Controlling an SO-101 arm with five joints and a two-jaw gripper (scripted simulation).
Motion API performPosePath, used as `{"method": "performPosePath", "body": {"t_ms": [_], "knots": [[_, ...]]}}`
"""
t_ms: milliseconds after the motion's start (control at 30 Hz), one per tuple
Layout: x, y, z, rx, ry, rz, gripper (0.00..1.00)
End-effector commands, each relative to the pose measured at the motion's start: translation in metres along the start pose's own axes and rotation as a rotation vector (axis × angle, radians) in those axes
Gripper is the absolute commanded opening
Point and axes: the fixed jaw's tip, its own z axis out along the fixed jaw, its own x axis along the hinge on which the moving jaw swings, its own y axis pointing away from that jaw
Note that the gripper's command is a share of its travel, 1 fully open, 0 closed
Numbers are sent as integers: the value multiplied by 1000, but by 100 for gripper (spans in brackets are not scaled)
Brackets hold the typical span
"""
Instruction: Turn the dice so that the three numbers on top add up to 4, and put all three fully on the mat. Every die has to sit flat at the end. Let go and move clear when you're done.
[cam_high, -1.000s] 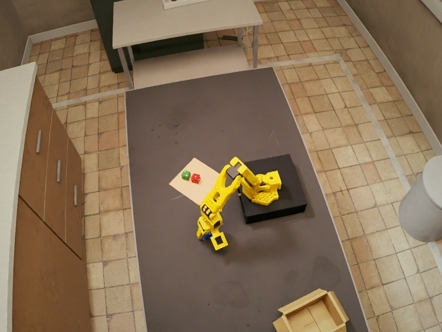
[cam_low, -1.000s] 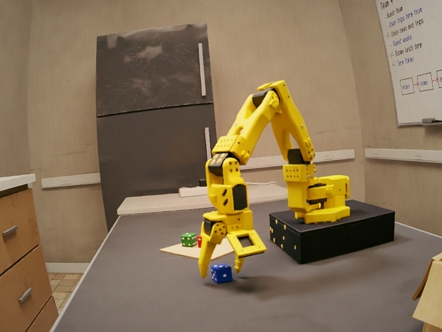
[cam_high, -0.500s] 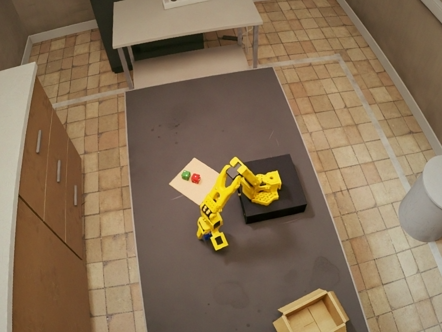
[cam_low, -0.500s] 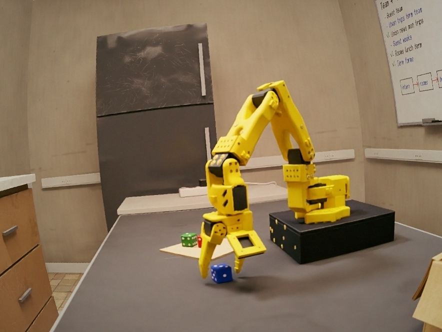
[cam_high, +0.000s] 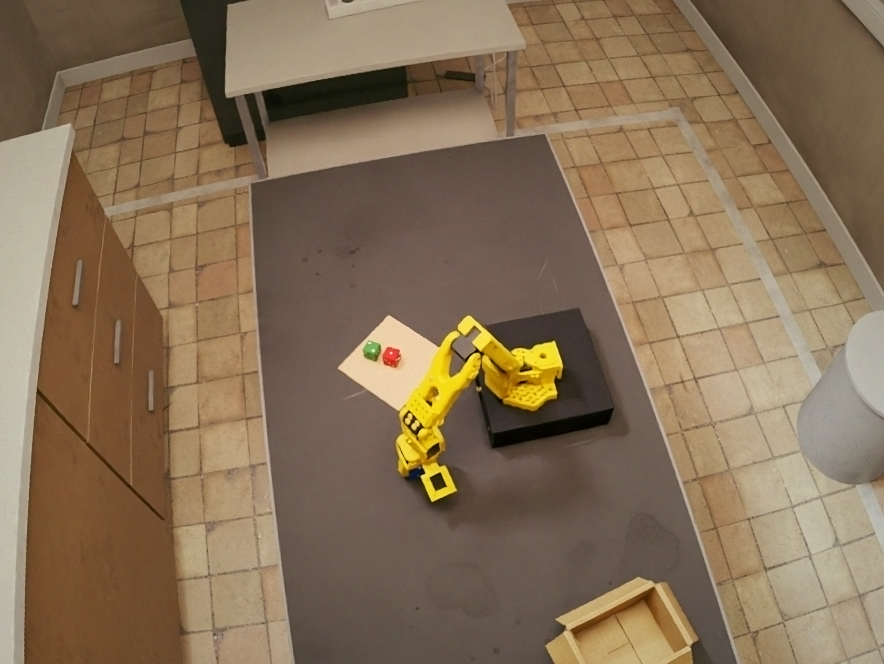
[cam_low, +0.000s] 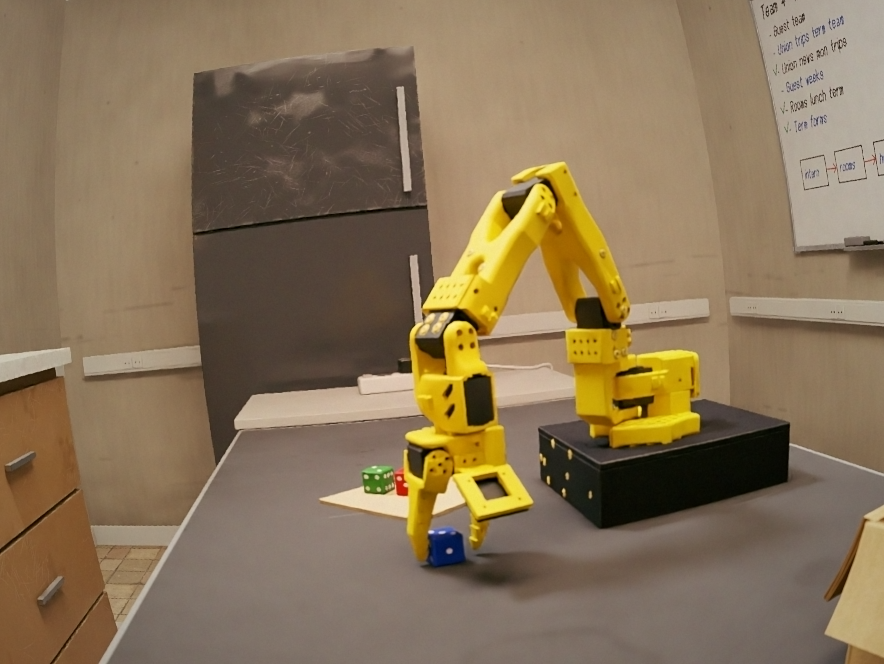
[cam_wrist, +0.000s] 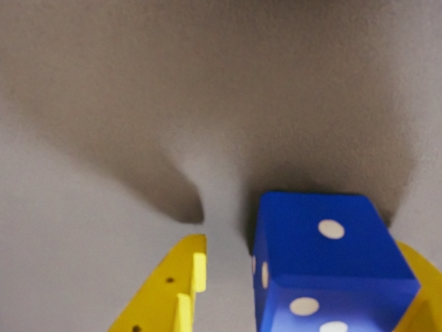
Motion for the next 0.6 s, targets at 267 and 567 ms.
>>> {"method": "performPosePath", "body": {"t_ms": [267,567], "knots": [[0,-4,1,-11,1,-10,17],[0,-6,1,-11,1,-10,13]]}}
